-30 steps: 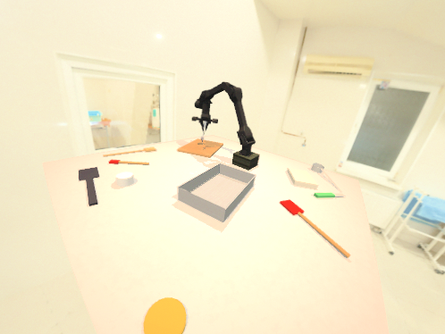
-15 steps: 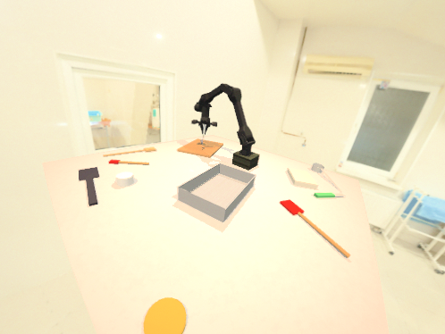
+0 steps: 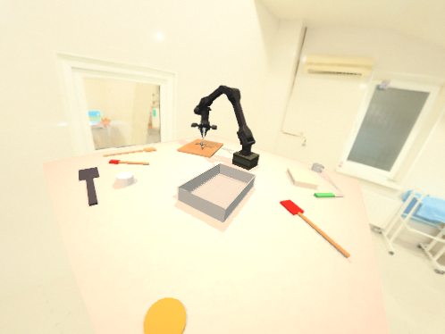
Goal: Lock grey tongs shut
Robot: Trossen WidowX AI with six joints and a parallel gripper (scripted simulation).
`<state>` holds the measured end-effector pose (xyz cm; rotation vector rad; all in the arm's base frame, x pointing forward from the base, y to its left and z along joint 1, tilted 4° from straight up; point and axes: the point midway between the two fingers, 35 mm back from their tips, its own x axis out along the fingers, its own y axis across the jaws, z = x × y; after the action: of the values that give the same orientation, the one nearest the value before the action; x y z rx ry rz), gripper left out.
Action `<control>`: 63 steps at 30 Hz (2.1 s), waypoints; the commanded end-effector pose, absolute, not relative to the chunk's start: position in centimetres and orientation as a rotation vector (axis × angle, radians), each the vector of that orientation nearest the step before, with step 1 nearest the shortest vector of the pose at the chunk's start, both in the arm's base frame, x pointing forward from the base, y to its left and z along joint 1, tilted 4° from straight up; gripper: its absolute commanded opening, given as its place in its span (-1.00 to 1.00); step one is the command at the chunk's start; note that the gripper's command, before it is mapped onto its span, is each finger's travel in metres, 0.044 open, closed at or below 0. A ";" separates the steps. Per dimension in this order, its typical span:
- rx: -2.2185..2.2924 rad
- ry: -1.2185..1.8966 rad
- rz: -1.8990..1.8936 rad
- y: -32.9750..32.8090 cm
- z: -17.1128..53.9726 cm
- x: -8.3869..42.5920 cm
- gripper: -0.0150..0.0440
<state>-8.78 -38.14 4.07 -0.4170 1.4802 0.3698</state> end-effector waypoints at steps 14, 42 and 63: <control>-0.417 1.479 0.366 -38.0 1.4 -8.5 -1.00; -0.414 1.478 0.373 -37.9 0.6 -8.5 0.69; -0.416 1.467 0.365 -34.0 9.8 5.6 1.00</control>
<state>4.82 -34.89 9.09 -0.4412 1.4636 0.3738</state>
